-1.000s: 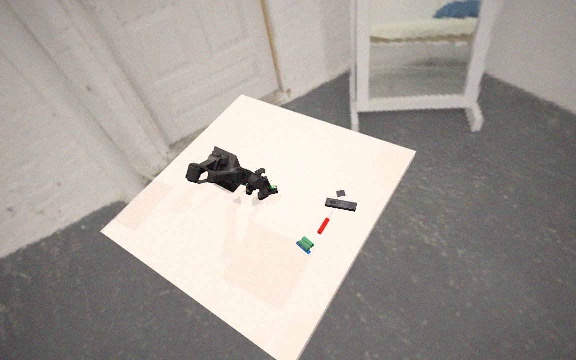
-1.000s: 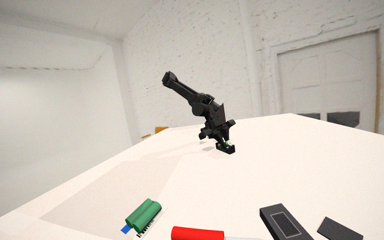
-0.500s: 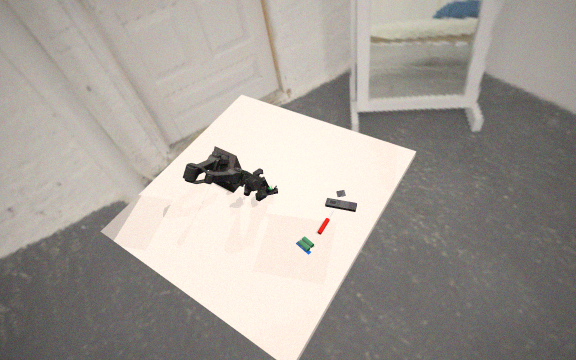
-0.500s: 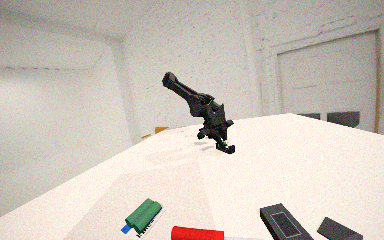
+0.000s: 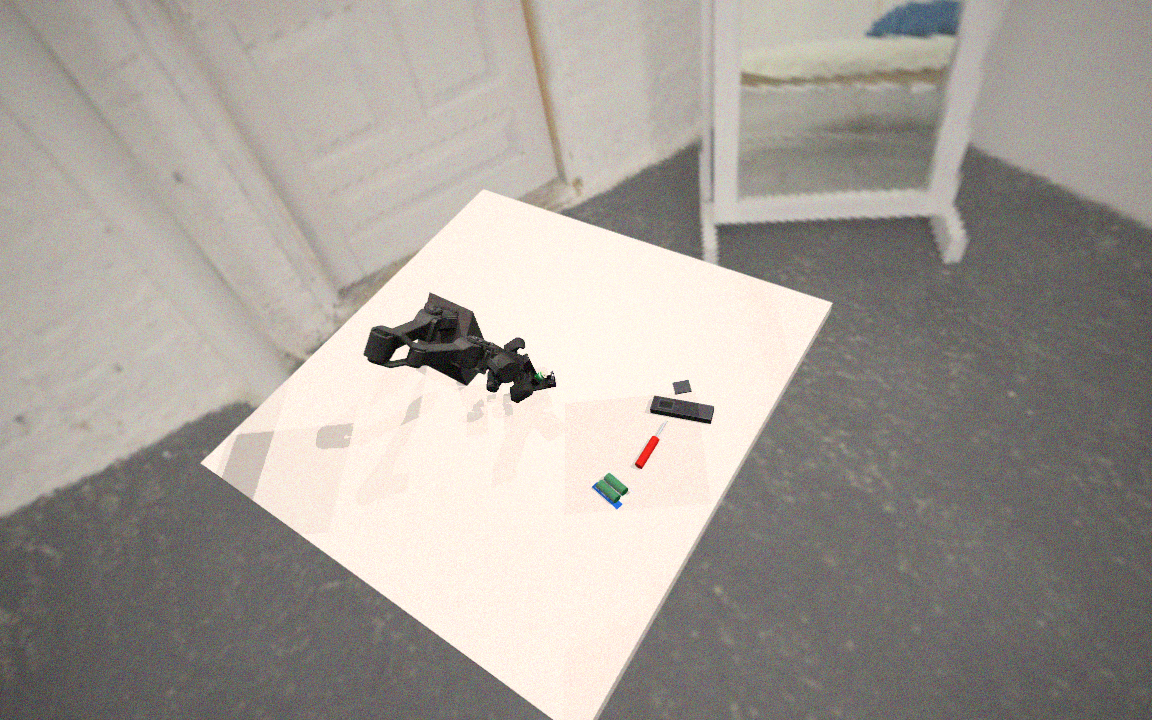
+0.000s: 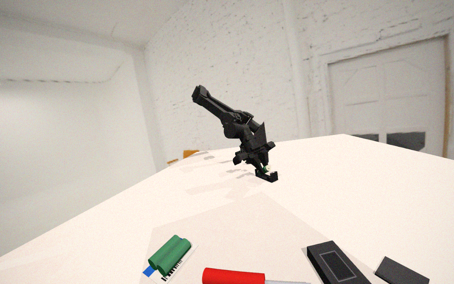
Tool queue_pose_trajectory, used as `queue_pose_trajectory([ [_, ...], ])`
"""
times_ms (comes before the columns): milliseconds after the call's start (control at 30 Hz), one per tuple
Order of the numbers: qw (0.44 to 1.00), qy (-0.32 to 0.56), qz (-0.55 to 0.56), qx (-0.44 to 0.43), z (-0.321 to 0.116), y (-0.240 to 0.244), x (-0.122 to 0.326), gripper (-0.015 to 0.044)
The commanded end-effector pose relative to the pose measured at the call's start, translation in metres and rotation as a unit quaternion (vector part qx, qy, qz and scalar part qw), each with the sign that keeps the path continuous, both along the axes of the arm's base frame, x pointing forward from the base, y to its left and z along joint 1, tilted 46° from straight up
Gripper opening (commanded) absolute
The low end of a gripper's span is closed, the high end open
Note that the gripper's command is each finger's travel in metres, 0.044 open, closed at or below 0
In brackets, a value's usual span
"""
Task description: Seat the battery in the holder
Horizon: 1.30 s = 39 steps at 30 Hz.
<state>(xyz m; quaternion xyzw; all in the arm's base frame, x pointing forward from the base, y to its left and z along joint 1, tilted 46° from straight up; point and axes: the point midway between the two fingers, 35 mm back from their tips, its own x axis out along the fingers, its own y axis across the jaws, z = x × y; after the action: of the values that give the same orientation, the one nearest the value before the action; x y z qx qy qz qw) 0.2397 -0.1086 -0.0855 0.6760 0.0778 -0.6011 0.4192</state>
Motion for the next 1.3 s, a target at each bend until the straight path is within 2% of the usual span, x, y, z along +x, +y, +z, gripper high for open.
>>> queue_pose_trajectory([
  [0,1.000,0.018,-0.012,-0.008,-0.003,-0.001,-0.003,0.0076],
  [1267,0.989,0.108,-0.084,-0.057,-0.014,-0.001,0.002,0.0076],
])
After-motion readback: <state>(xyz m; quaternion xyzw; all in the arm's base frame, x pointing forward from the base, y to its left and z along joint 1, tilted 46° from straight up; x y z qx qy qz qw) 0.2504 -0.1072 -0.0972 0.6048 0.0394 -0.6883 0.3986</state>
